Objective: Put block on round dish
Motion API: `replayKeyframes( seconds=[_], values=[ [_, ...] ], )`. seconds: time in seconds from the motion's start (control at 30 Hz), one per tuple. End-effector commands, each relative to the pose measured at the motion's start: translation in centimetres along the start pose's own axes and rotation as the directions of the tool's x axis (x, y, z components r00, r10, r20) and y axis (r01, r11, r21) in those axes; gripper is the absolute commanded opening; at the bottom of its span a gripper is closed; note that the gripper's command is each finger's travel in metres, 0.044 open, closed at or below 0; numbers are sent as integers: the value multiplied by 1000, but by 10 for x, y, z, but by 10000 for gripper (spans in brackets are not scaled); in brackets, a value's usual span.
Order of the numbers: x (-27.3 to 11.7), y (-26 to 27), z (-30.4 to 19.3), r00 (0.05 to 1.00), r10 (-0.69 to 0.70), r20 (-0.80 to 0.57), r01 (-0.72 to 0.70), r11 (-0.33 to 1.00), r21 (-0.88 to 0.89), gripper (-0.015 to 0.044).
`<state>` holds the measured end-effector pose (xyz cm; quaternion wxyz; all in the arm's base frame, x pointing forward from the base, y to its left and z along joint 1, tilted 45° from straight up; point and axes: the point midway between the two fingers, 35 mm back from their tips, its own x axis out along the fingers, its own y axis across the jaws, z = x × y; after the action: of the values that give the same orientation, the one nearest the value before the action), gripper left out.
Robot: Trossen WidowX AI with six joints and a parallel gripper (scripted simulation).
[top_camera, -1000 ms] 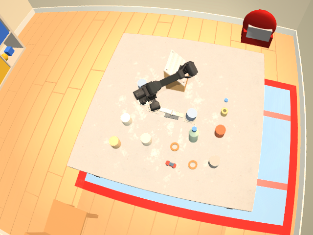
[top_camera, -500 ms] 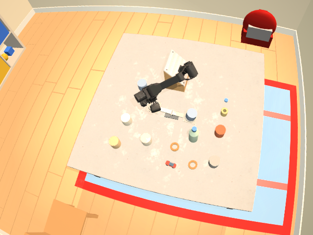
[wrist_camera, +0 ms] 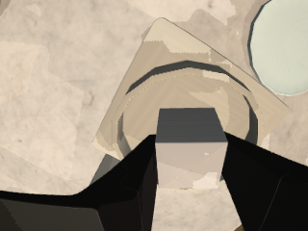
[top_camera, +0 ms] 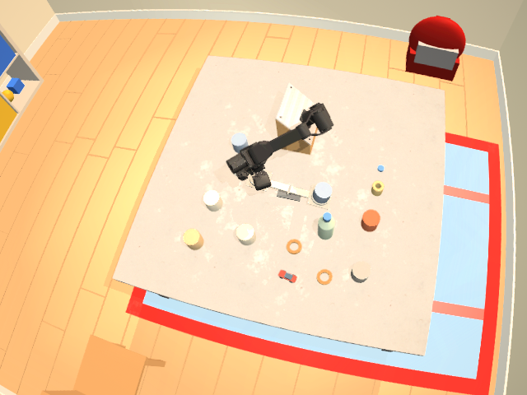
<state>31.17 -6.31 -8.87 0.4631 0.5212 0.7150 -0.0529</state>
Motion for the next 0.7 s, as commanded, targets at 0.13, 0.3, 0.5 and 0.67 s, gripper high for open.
replayKeyframes(
  seconds=[0.13, 0.3, 0.5, 0.67],
  values=[
    [-19, 1, 2, 1000, 1, 0, -1, 1000, 5, 0],
    [-49, 1, 4, 1000, 0, 2, 0, 1000, 5, 0],
    [-86, 0, 1, 1000, -1, 1, 1, 1000, 6, 0],
    [-94, -2, 1, 1000, -1, 0, 1, 1000, 6, 0]
  ],
)
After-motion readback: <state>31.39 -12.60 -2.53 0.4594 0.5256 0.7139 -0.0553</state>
